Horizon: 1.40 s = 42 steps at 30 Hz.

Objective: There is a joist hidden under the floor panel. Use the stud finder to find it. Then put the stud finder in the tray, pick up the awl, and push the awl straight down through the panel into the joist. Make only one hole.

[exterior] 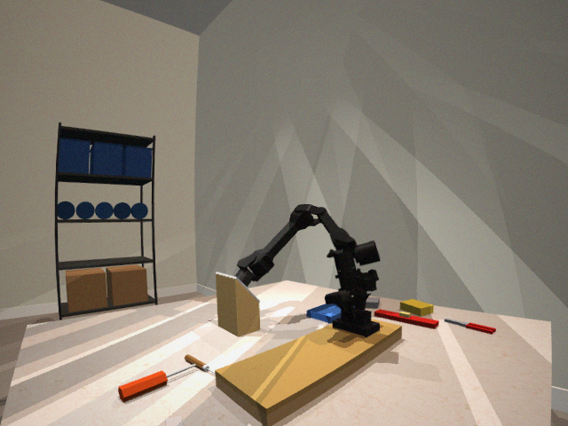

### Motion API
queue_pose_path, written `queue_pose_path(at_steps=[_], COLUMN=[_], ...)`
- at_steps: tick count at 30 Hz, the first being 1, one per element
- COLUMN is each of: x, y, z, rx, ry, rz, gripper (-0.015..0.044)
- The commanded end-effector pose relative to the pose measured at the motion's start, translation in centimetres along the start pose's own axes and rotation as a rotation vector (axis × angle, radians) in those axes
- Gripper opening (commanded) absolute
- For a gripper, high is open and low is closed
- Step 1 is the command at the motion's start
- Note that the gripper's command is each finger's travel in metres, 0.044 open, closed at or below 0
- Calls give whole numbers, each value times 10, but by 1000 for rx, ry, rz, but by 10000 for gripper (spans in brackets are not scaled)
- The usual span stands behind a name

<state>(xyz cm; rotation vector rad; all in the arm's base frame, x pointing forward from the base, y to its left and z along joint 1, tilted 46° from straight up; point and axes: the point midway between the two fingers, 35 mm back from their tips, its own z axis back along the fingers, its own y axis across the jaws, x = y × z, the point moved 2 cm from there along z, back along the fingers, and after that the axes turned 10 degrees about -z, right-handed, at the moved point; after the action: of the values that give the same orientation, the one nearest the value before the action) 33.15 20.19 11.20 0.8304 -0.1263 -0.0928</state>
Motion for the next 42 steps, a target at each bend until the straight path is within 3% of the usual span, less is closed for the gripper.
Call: queue_pose_path(at_steps=[1,17,42], x=[-5,-10,-7], y=[16,42,29], z=[0,1,0], rx=[14,15,14], ry=[7,7,7], rz=[15,15,15], gripper=[0,0,0])
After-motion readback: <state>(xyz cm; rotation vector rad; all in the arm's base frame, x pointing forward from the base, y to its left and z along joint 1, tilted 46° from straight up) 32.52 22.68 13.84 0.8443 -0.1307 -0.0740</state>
